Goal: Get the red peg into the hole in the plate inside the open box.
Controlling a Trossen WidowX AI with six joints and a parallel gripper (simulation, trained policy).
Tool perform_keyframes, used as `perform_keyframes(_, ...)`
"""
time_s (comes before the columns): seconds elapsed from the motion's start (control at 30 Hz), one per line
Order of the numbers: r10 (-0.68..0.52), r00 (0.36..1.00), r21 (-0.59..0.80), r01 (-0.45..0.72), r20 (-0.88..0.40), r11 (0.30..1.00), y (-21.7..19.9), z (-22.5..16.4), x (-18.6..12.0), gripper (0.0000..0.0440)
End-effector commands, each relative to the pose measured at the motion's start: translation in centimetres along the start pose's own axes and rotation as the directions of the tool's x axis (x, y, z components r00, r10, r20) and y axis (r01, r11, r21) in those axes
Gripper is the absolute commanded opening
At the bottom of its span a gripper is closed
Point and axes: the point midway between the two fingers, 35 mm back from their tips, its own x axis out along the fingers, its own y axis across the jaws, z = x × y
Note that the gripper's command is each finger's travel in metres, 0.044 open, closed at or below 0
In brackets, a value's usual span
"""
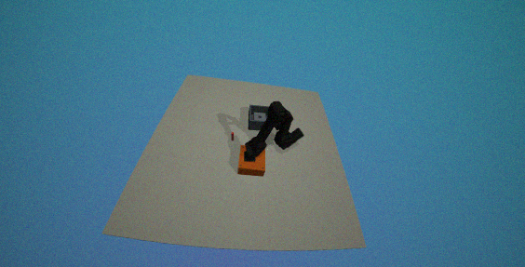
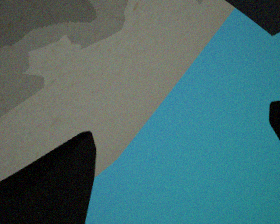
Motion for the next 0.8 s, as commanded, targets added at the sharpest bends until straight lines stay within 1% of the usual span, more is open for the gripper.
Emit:
perform_keyframes(0.0,0.000,1.000,-0.001,0.000,-0.010,1.000,-0.1,-0.7,0.3,0.0407)
perform_keyframes(0.13,-0.010,1.000,0.041,0.011,-0.028,0.999,-1.6,-3.0,2.1,0.0416)
perform_keyframes(0.23,-0.023,0.999,0.132,0.027,-0.031,0.991,-3.6,-4.6,4.0,0.0412)
perform_keyframes(0.37,-0.041,0.999,0.271,0.047,-0.029,0.961,-6.6,-6.2,6.0,0.0408)
perform_keyframes(0.57,-0.060,0.998,0.465,0.059,-0.015,0.883,-10.7,-7.2,8.1,0.0408)
perform_keyframes(0.77,-0.072,0.997,0.638,0.050,0.009,0.768,-14.4,-7.3,9.4,0.0412)
